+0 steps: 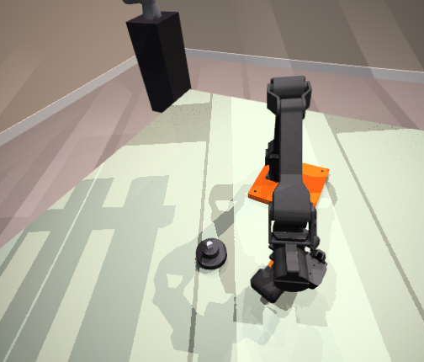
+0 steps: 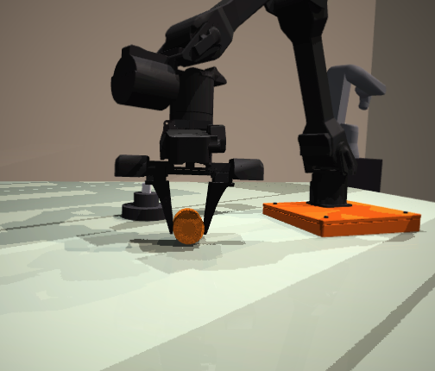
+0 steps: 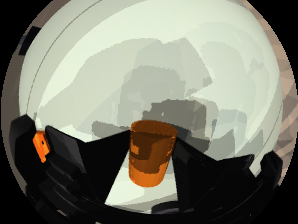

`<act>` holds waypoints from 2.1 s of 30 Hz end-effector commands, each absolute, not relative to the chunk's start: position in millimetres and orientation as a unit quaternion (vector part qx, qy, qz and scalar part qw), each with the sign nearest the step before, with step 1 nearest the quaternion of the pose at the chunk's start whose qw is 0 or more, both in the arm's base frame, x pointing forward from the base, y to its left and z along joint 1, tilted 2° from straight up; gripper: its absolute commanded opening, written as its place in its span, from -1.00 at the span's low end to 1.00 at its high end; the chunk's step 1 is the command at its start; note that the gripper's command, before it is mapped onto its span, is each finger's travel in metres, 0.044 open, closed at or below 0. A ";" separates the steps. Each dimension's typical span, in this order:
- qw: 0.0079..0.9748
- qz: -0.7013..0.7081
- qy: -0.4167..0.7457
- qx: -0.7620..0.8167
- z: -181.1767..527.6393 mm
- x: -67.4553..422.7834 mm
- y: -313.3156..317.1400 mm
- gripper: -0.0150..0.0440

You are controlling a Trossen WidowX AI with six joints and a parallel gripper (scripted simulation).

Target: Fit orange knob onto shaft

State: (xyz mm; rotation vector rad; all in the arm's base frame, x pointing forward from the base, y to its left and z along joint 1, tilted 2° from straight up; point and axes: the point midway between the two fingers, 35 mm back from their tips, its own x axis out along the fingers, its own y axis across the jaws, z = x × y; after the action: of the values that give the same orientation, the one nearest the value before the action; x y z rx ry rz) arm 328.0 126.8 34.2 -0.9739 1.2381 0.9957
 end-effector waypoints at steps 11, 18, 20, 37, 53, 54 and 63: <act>0.639 0.463 0.480 -0.383 41.7 324.8 117.9 0.12; 0.657 0.478 0.455 -0.365 43.9 323.5 113.6 0.12; 0.662 0.482 0.448 -0.359 44.5 323.2 112.3 0.12; 0.701 0.514 0.384 -0.312 48.2 319.9 100.8 0.12; 0.736 0.544 0.311 -0.257 49.6 316.1 87.7 0.12; 0.738 0.546 0.305 -0.253 49.6 315.8 86.7 0.12; 0.759 0.565 0.247 -0.210 48.6 312.9 76.8 0.12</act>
State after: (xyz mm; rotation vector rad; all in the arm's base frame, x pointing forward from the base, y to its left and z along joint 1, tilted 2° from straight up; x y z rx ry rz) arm 314.3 80.2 49.3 -0.5003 0.5982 1.2145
